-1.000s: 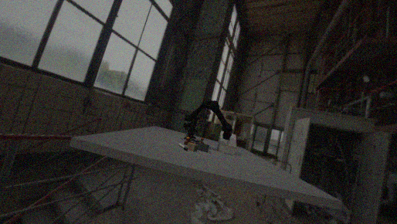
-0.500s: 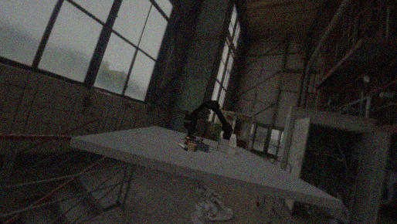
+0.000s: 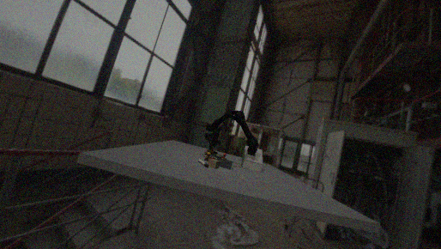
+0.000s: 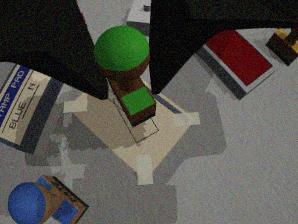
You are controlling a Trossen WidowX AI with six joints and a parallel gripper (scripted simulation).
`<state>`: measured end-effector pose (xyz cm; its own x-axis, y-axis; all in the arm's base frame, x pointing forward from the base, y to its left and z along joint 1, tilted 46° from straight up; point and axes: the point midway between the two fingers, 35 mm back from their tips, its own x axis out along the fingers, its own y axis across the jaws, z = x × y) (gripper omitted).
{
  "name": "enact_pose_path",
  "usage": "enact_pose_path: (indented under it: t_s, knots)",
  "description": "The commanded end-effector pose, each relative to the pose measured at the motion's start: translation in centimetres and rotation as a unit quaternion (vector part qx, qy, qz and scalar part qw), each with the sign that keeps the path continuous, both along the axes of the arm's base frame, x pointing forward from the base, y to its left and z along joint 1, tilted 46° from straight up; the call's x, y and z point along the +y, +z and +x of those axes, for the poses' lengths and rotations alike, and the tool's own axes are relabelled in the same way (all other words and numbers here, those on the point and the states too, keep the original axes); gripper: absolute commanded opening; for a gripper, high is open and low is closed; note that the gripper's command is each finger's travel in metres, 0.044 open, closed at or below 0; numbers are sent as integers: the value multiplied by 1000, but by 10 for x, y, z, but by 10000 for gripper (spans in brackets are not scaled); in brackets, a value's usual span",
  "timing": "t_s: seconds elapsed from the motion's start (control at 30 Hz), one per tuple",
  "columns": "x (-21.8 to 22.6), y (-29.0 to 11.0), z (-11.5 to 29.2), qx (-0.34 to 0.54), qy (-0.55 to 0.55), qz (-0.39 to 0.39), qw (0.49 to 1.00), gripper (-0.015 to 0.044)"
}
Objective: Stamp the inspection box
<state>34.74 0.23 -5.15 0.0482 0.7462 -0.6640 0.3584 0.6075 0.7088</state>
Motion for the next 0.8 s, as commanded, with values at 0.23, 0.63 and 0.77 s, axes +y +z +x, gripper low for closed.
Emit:
enact_pose_path:
  t_s: [0.23,0.63,0.77]
  knots:
    - [-13,13,0,-2,1,-2,1000,0]
    - [-25,26,-1,-2,1,-2,1000,0]
    - [-15,39,-4,-1,1,-3,1000,0]
